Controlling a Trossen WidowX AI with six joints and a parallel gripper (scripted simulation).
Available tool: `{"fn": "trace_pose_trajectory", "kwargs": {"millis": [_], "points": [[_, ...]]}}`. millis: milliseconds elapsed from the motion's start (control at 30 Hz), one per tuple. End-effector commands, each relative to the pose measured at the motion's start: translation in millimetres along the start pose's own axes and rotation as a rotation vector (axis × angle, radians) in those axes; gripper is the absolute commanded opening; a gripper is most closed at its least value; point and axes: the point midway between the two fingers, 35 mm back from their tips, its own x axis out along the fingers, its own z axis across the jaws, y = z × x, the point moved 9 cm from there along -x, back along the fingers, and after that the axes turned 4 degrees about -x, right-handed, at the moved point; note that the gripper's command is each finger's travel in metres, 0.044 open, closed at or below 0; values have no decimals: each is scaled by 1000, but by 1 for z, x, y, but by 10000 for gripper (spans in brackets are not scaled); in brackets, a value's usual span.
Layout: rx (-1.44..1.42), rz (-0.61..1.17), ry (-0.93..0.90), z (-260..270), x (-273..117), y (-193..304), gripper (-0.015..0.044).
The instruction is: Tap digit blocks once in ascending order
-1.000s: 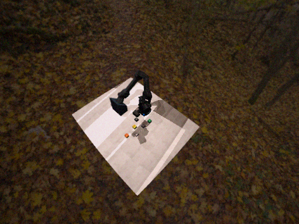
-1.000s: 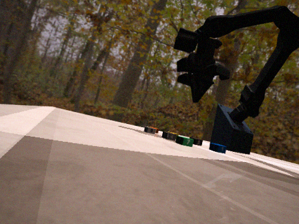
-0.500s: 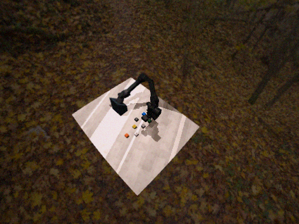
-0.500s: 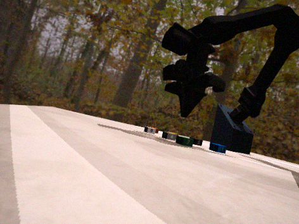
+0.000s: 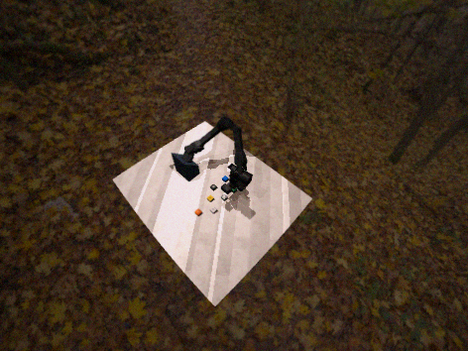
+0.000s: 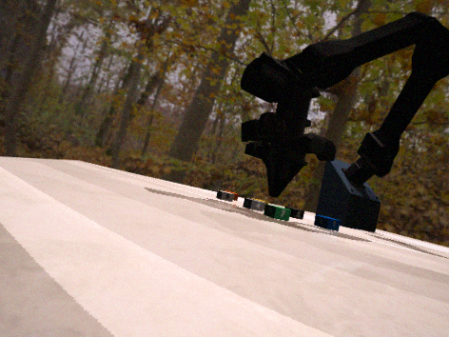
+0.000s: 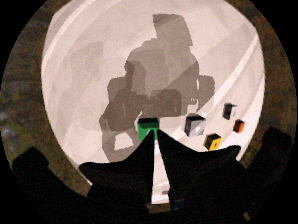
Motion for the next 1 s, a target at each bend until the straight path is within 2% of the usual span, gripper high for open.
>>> {"fn": "trace_pose_trajectory", "kwargs": {"millis": [0,433,567,733,867,967], "points": [[11,6,-6,-1,8,2,20],[11,6,-6,-1,20,3,20],[10,5,-5,-1,-8,2,20],[11,6,-5,-2,-14,2,20],[11,6,-1,-3,-78,0,20],[11,6,-2,-2,-91,2,20]]}}
